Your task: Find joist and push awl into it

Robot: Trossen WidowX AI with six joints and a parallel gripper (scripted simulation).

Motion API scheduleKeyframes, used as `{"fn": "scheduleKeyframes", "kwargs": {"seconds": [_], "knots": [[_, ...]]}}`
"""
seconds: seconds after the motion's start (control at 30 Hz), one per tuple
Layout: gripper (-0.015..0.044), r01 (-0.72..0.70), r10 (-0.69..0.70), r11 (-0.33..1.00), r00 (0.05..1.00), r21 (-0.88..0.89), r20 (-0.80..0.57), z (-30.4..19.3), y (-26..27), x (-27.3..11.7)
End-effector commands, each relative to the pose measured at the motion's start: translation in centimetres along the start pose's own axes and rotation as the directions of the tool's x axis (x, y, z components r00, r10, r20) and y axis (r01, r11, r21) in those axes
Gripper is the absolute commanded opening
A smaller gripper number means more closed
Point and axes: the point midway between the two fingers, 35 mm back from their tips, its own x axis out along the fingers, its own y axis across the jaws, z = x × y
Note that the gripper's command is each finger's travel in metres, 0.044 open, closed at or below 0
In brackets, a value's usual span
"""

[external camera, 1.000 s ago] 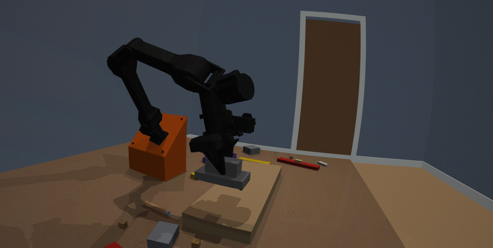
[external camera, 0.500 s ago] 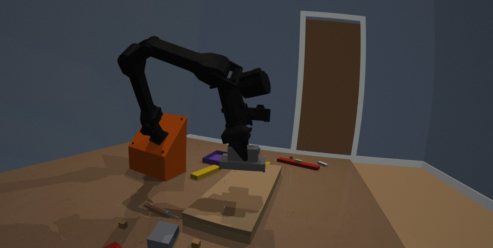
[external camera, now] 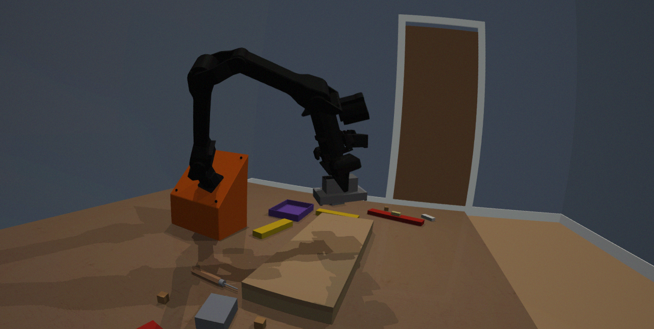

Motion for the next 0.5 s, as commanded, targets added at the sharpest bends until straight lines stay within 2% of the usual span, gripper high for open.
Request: {"fn": "scheduleKeyframes", "kwargs": {"seconds": [0.0, 0.47], "knots": [[0.0, -0.033, 0.034, 0.997, 0.999, -0.076, 0.008, 1.1, 3.0, 0.3], [0.0, -0.142, 0.142, 0.917, 0.989, -0.373, -0.027, 2.4, 15.9, 1.9]]}}
